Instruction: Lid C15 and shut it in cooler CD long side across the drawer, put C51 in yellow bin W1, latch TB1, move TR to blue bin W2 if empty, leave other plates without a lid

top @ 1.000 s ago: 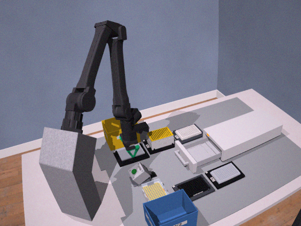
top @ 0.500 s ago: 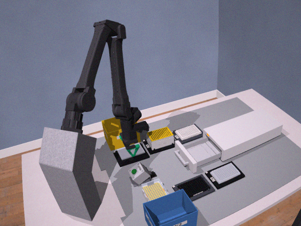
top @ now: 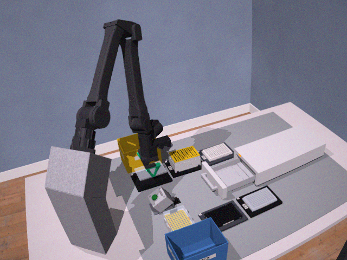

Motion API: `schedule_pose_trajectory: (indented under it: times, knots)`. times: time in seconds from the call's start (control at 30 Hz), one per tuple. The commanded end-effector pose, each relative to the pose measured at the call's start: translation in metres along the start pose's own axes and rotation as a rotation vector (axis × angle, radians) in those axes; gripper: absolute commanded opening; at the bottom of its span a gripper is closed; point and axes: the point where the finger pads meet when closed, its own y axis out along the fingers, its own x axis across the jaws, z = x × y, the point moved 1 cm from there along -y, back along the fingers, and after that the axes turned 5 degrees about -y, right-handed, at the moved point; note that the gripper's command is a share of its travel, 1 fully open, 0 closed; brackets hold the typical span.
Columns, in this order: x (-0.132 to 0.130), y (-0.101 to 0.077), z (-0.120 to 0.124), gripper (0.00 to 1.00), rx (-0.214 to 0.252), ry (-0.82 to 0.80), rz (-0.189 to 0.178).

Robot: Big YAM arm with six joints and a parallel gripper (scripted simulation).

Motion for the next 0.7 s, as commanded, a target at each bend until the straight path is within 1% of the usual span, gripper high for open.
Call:
schedule_pose_trajectory:
  times: [0.0,0.03,0.07,0.1,0.17,0.53,0.67]
  knots:
    - [-0.008,-0.010,0.003,0.00,0.004,0.005,0.015]
    - [-0.008,-0.010,0.003,0.00,0.004,0.005,0.015]
    - [-0.007,-0.008,0.010,0.00,0.020,0.004,0.015]
    - [-0.005,-0.012,0.005,0.00,0.008,0.001,0.010]
    - [-0.008,-0.015,0.003,0.00,0.004,0.004,0.014]
    - [-0.007,-0.029,0.002,0.00,0.003,0.003,0.013]
    - [-0.006,-0.031,0.003,0.00,0.003,0.004,0.011]
